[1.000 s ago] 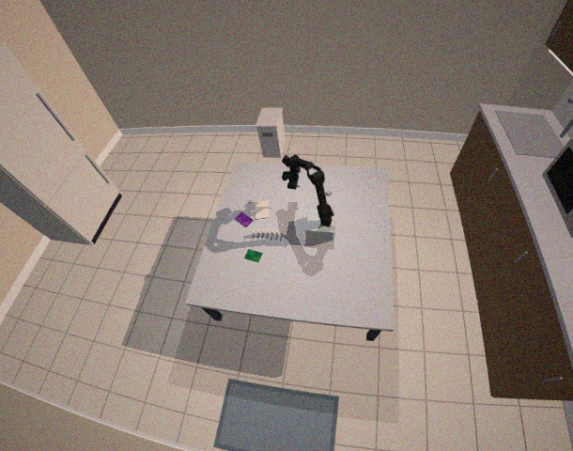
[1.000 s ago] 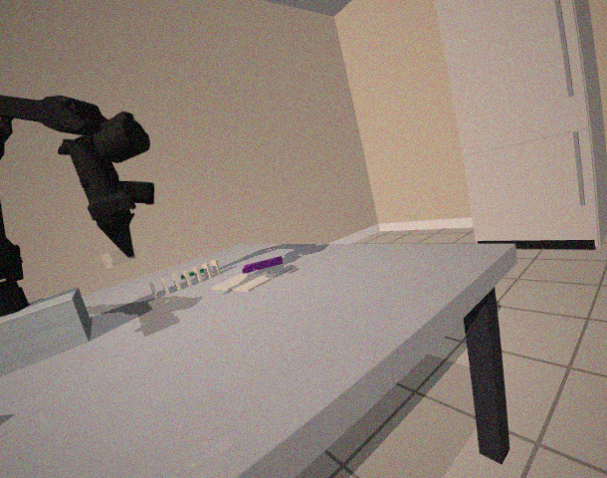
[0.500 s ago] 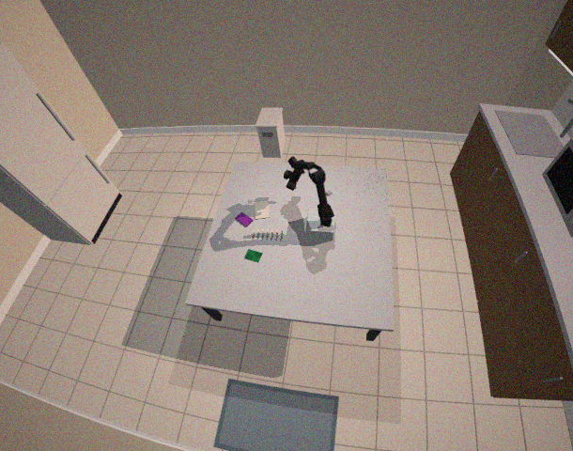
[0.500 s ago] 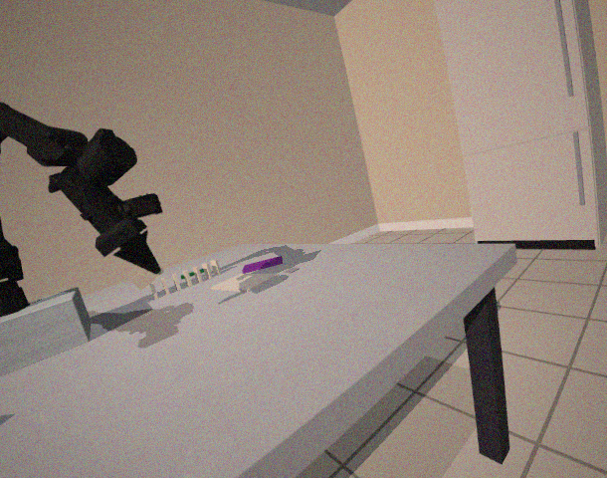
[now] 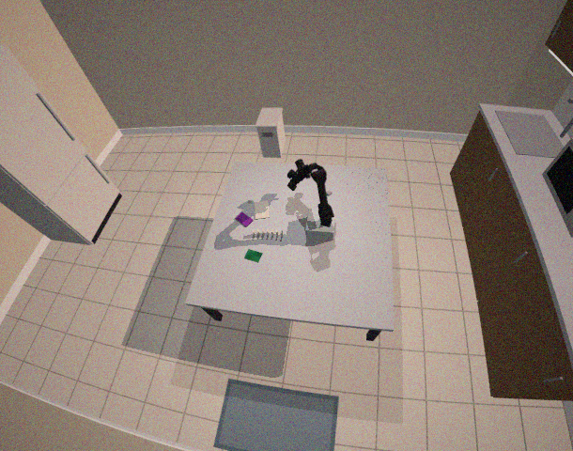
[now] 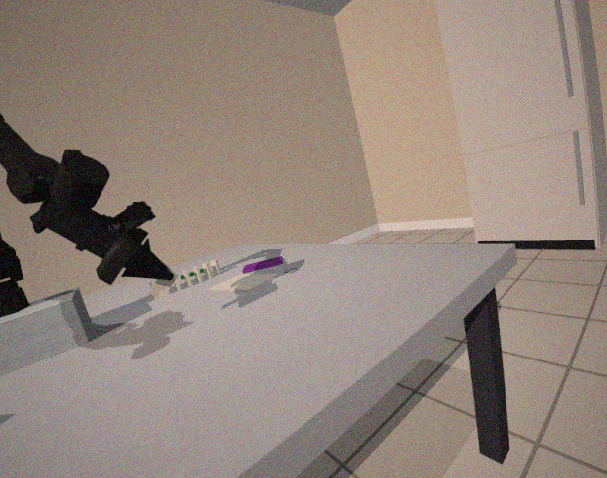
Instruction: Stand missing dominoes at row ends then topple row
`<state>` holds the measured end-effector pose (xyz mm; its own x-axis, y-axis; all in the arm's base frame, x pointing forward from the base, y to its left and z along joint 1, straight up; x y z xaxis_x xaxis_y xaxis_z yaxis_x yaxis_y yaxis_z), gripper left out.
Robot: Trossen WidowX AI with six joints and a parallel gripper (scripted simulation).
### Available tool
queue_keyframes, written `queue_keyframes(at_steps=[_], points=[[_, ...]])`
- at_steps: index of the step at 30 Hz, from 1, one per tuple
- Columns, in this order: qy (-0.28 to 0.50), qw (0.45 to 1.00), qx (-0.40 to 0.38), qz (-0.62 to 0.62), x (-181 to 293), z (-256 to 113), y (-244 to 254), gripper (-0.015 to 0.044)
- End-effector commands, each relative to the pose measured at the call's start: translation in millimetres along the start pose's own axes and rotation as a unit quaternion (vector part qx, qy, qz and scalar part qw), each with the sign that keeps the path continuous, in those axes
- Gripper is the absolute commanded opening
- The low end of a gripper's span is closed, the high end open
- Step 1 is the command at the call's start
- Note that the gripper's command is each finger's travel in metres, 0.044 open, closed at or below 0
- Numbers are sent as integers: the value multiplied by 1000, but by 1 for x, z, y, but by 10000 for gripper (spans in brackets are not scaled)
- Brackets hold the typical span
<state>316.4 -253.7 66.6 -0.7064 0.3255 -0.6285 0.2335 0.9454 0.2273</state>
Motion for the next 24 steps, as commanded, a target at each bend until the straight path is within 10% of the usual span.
queue_keyframes(at_steps=[1, 24], points=[[-28, 999, -16, 12, 7, 3, -3, 25], [-222, 970, -99, -7, 35, -20, -10, 25]])
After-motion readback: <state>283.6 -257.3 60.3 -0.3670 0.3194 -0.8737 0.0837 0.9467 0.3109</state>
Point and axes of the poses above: the point midway between the two fingers, 35 mm back from their tips, its own z axis out along the fingers, its own y axis across the jaws, x = y × z, the point moved 3 cm from there along -z, back along the fingers, and after that the axes turned 15 degrees about z, right-handed, at the moved point
